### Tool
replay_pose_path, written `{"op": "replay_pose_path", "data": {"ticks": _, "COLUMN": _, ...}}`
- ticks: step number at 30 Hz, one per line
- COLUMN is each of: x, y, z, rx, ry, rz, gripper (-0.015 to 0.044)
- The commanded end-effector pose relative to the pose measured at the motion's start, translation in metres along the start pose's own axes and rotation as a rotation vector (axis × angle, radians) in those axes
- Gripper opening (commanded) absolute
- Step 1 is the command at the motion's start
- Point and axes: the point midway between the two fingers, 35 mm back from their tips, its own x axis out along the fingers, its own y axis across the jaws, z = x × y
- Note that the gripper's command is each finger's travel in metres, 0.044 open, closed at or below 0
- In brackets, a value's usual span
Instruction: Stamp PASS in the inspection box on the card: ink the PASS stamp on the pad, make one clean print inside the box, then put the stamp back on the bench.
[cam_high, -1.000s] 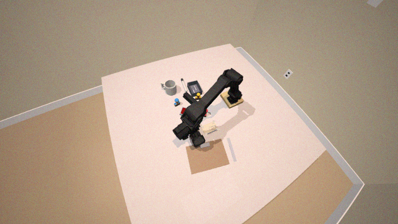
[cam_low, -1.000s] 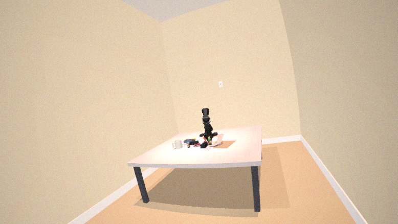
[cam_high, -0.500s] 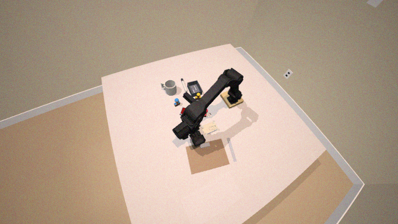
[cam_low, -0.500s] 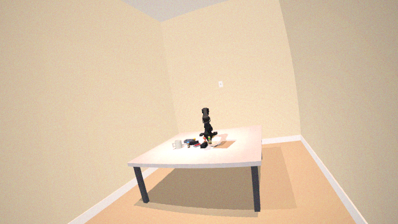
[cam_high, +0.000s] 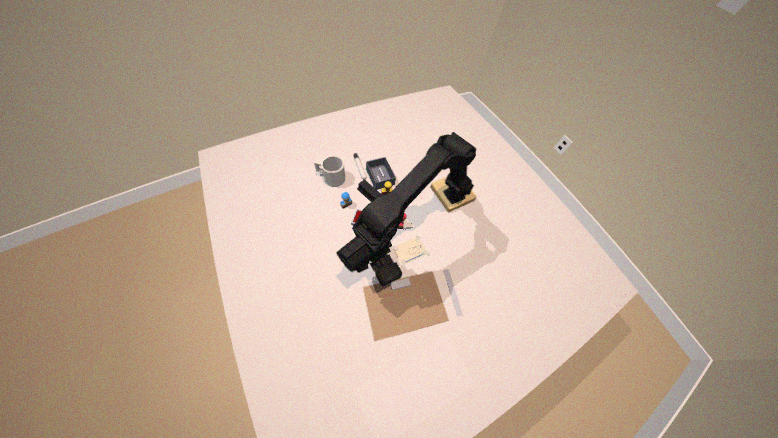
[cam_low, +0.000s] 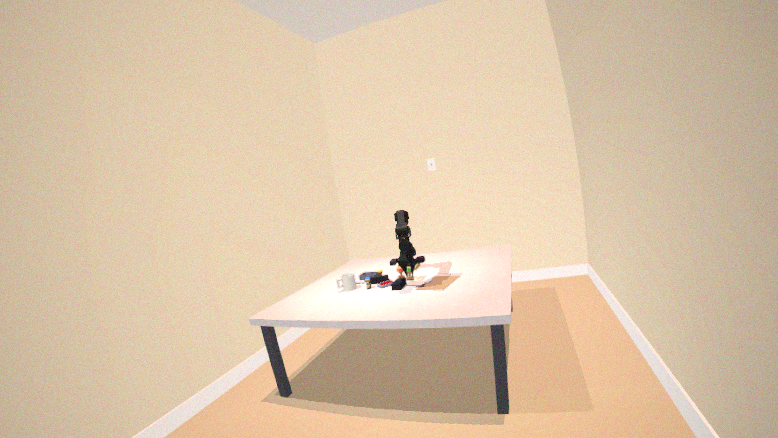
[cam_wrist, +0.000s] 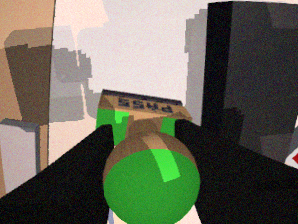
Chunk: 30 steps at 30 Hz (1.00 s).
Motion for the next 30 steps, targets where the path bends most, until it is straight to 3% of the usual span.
{"op": "replay_pose_path", "data": {"ticks": 1, "x": -0.004, "y": 0.0, "z": 0.001, "rx": 0.001, "ry": -0.003, "rz": -0.002, "gripper": 0.0}}
{"op": "replay_pose_path", "data": {"ticks": 30, "x": -0.018, "y": 0.0, "z": 0.0, "rx": 0.001, "ry": -0.004, "rz": -0.003, "gripper": 0.0}}
